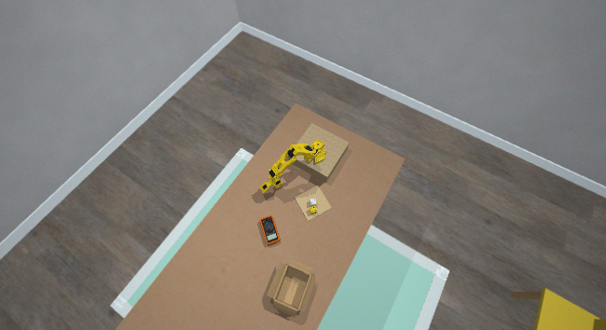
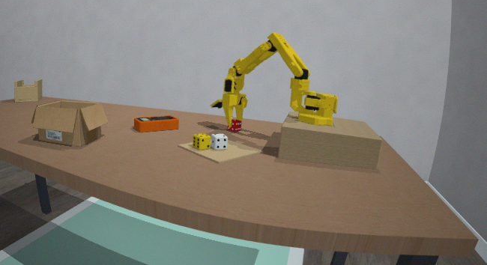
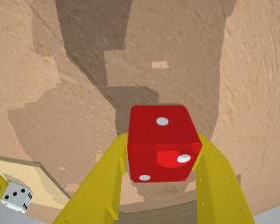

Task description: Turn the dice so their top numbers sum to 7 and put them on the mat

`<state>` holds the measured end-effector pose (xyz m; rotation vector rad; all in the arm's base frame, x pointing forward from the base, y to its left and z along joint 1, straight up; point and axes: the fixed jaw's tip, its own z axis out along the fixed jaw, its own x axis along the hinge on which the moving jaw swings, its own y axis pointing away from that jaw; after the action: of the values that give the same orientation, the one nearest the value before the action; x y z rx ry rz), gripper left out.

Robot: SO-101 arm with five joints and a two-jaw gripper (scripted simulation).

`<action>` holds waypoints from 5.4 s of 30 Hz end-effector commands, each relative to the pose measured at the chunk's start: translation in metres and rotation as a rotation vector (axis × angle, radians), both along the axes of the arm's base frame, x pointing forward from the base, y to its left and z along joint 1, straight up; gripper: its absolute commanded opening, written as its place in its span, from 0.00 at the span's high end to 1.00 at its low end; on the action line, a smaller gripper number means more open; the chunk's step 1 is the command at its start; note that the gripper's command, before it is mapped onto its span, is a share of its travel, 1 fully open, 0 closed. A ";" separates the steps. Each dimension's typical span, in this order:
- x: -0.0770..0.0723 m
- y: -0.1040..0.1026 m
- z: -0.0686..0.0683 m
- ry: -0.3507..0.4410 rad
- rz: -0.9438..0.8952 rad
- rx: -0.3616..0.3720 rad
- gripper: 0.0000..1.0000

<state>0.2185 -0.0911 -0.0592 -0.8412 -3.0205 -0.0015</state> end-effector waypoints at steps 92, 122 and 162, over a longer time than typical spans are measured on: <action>0.007 -0.004 0.036 -0.599 0.051 -0.294 1.00; 0.010 -0.007 0.037 -0.761 0.063 -0.384 1.00; 0.009 -0.008 0.039 -1.031 0.076 -0.541 1.00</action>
<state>0.2314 -0.0981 -0.0176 -0.9588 -4.1345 0.5667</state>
